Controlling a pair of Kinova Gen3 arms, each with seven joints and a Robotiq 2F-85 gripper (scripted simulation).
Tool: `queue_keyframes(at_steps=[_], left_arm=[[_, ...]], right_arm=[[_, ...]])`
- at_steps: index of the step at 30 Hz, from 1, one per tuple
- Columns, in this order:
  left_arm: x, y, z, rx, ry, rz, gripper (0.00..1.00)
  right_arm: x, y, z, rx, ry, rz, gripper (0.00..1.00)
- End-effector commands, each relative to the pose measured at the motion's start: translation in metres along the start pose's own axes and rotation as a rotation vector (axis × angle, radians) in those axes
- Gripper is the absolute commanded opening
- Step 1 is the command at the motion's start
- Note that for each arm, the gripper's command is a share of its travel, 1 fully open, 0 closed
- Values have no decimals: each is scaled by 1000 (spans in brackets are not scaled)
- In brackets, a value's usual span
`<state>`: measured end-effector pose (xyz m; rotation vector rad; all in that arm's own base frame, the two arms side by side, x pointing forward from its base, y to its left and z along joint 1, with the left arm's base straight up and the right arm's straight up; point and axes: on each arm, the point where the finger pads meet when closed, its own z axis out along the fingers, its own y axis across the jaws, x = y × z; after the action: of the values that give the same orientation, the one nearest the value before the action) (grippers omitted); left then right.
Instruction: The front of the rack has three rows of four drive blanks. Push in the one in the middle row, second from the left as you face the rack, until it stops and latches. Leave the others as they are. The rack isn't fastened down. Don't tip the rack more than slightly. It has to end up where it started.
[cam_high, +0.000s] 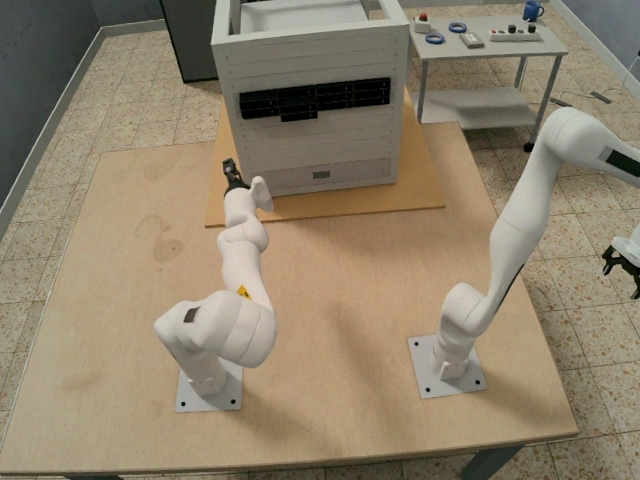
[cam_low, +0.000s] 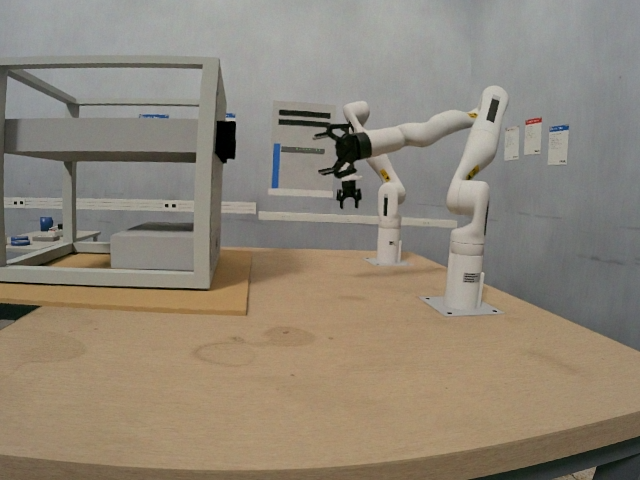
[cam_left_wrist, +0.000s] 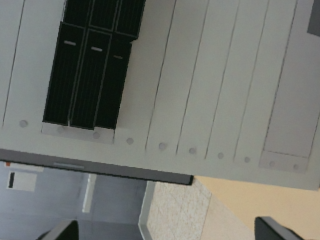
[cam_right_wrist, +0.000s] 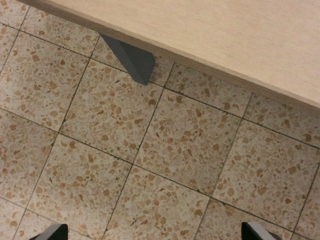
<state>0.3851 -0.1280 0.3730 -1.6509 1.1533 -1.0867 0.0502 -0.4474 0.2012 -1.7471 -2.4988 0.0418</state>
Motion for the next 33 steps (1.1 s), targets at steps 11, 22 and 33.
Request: queue_keyframes(at_steps=[11, 22, 33], left_arm=[[0, -1, 0, 1, 0, -1, 1000], [0, -1, 0, 1, 0, -1, 1000], [0, -1, 0, 1, 0, -1, 1000]], right_arm=[[17, -54, 6, -70, -36, 318, 1000], [22, -66, 7, -85, -44, 391, 1000], [22, -67, 8, -86, -44, 396, 1000]])
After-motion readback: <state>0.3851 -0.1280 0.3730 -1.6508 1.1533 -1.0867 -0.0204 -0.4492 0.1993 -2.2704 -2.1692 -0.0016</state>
